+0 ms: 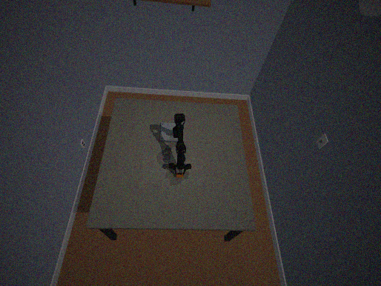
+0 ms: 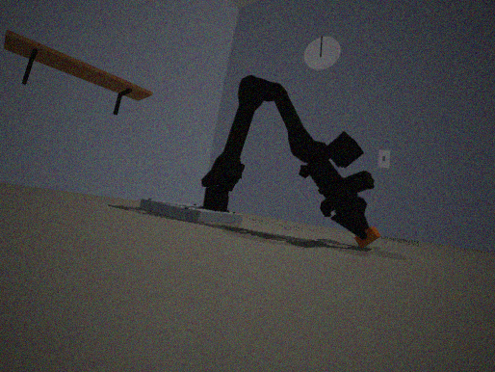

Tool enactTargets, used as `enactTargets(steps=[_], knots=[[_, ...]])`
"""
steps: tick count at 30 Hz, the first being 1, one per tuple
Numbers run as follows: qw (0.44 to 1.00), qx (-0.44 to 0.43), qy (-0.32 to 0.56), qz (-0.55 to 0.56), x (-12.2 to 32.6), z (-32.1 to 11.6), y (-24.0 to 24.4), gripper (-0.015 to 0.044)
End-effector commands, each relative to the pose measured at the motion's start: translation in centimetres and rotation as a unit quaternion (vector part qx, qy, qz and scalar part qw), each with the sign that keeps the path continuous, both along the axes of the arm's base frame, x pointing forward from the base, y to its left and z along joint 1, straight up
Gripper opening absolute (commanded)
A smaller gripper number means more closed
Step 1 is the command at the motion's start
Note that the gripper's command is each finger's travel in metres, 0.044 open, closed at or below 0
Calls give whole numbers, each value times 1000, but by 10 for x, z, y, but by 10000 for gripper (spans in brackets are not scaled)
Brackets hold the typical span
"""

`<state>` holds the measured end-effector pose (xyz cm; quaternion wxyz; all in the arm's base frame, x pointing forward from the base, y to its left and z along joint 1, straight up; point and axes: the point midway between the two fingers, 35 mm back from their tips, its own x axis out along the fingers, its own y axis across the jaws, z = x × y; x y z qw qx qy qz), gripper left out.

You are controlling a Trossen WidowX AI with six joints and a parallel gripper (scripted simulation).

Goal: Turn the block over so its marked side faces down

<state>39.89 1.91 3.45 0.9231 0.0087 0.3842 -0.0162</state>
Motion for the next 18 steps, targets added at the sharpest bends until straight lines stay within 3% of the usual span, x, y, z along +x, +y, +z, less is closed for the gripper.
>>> enactTargets(steps=[1, 18], knots=[[1000, -5, -23, 0, 2, -8, 0, 0], [989, -9, -147, 0, -3, -19, -1, 0]])
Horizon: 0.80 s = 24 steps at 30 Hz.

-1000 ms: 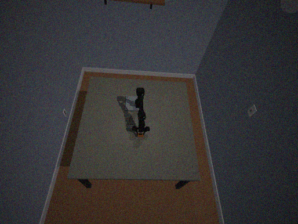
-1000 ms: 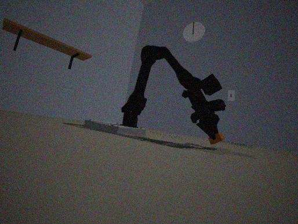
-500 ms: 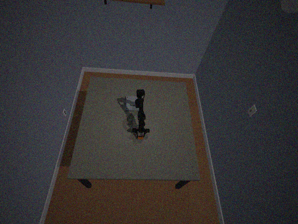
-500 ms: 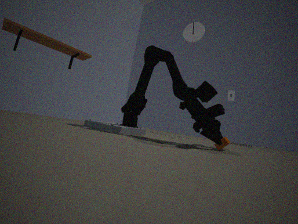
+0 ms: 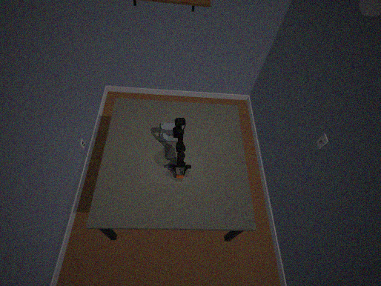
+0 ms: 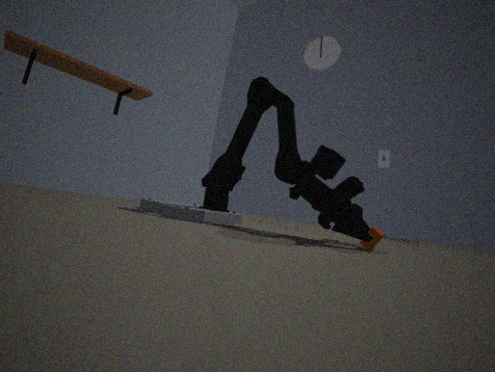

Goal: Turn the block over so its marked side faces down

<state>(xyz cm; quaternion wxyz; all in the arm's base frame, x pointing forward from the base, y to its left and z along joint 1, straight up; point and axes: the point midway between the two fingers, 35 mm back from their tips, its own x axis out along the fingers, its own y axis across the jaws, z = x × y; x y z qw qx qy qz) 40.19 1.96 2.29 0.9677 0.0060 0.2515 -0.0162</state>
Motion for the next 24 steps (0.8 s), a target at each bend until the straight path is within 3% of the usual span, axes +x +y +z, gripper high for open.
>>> enactTargets(steps=[1, 10, 24], knots=[[1000, -4, -14, -2, -7, -7, -1, 0], [997, -6, -75, -3, -20, -2, -2, 0], [996, -6, -89, -3, -21, -1, -2, 0]])
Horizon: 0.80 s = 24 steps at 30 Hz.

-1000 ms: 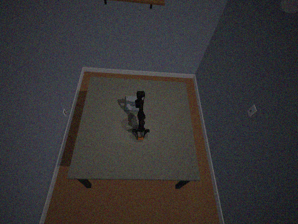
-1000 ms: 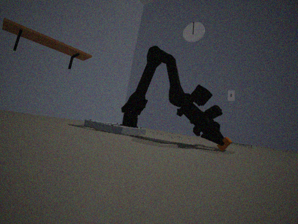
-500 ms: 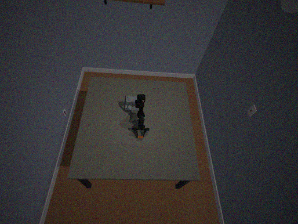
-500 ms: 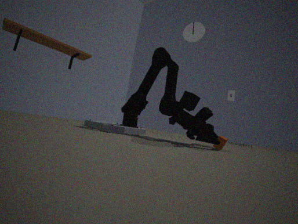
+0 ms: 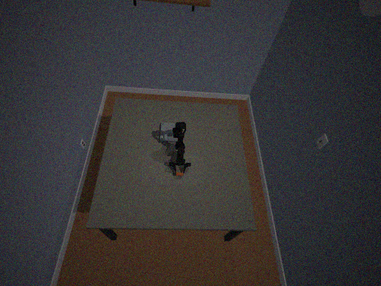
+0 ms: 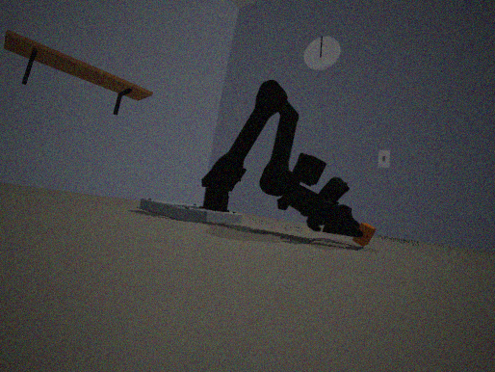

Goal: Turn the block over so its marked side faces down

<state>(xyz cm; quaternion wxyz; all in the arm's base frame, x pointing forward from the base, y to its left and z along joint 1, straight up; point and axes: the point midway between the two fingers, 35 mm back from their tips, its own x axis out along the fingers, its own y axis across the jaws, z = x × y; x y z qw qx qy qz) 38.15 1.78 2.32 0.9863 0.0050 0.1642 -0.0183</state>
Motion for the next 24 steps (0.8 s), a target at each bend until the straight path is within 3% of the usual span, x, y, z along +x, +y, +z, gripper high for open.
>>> enactTargets(steps=[1, 4, 21, 24], knots=[[1000, -3, 0, -2, 0, -1, -1, 0], [1000, -3, 0, -2, 0, -1, -1, 0], [1000, -3, 0, -2, 0, -1, -1, 440], [1000, -3, 0, -2, 0, -1, -1, 440]])
